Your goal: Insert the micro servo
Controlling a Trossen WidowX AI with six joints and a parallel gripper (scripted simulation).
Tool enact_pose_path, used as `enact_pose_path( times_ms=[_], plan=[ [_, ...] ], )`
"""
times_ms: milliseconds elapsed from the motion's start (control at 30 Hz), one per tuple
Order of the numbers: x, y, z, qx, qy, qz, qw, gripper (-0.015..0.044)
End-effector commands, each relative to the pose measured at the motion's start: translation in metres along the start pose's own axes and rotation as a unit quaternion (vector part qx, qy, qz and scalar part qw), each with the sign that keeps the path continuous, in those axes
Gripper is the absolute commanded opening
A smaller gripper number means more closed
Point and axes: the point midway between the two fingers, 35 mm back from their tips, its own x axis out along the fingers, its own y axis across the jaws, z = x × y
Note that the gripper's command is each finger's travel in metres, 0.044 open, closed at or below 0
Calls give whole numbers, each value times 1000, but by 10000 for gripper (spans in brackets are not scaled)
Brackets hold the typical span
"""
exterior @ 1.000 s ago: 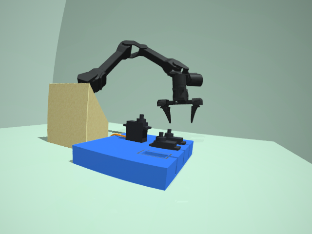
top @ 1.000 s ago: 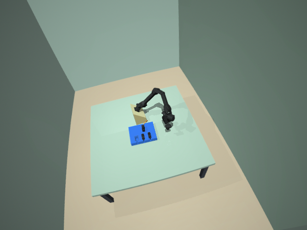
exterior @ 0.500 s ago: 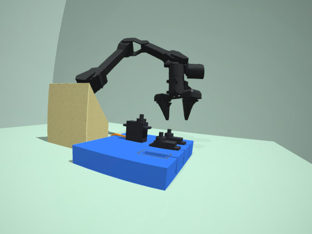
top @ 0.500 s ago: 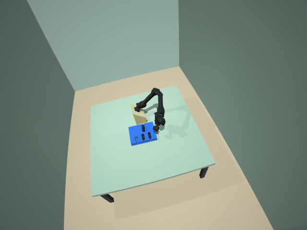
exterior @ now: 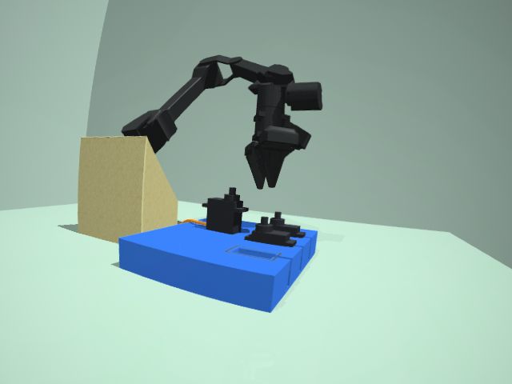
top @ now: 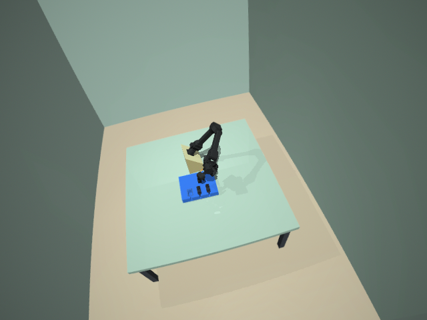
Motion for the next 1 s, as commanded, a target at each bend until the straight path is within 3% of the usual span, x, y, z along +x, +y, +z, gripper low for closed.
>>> enact_pose_path(
  times_ms=[0, 533, 967],
  plan=[
    [-1, -9, -19, 68, 5, 10, 998, 440],
    [-9, -30, -90, 315, 12, 49, 948, 440],
    [17, -27, -92, 324, 12, 52, 944, 440]
  ],
)
